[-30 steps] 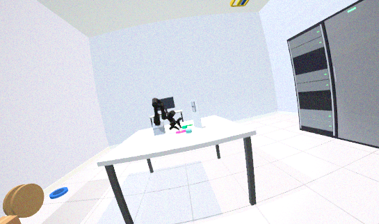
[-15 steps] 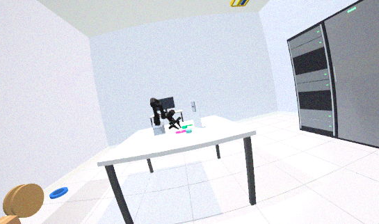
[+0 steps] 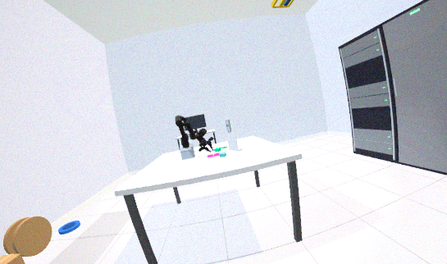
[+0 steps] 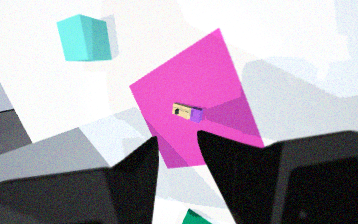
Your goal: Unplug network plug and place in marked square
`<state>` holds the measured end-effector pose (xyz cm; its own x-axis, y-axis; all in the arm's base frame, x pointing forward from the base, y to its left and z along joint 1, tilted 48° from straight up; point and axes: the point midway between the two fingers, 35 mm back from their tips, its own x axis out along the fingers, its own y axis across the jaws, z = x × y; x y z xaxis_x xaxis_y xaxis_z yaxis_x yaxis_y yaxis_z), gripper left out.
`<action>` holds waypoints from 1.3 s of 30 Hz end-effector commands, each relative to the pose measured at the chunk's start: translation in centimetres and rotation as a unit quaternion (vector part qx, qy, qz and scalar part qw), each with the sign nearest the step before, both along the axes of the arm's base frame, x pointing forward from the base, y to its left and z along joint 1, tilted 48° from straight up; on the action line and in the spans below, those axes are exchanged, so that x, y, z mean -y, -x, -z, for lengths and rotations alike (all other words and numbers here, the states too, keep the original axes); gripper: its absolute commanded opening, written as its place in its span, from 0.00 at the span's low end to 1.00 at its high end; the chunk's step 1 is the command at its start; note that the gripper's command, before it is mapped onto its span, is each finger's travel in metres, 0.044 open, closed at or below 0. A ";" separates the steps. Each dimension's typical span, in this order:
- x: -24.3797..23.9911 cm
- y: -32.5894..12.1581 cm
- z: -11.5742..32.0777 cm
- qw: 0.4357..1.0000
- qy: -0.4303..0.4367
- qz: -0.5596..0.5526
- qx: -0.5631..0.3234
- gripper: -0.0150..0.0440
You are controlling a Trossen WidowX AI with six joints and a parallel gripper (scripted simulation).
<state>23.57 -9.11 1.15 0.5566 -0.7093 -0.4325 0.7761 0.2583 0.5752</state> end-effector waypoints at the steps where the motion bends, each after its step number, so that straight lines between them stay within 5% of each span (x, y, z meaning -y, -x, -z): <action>1: -0.3 -0.3 -0.3 1.000 -0.002 0.002 0.006 0.52; 39: -2.6 -0.6 -1.3 1.000 -0.011 0.006 0.000 0.52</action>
<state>24.02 -6.78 2.05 0.5442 -0.7047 -0.4553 0.7861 0.2387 0.5701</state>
